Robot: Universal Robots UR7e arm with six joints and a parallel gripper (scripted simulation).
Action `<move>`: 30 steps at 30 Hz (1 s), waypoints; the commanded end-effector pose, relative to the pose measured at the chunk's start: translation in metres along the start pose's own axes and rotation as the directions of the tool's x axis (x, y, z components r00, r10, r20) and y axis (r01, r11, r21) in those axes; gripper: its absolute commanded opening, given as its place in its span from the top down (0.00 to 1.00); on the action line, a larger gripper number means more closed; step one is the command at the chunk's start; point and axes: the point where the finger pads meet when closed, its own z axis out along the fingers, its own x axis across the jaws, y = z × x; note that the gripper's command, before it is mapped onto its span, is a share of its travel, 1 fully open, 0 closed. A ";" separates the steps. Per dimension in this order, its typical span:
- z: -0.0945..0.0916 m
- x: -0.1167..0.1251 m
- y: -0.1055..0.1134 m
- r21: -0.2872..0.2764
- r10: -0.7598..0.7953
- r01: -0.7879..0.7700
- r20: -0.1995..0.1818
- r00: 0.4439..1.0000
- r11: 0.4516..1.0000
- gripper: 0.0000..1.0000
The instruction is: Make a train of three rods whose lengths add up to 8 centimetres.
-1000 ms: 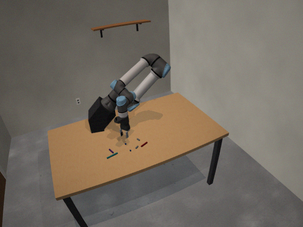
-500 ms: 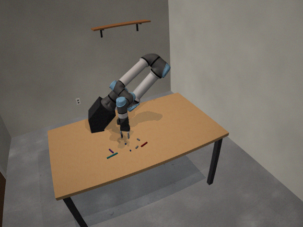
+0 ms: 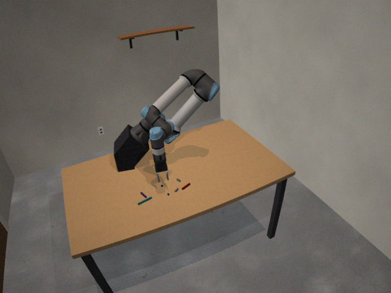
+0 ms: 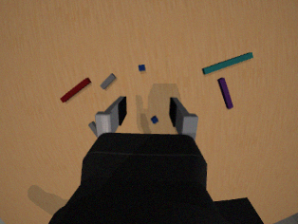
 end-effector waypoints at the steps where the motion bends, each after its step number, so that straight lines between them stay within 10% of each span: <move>1: 0.001 -0.002 -0.007 0.001 -0.167 0.167 -0.001 0.986 0.986 0.00; 23: 0.006 -0.009 -0.027 0.000 -0.713 0.713 -0.001 0.701 0.701 0.00; 30: 0.010 -0.010 -0.032 0.000 -0.870 0.870 -0.001 0.492 0.492 0.00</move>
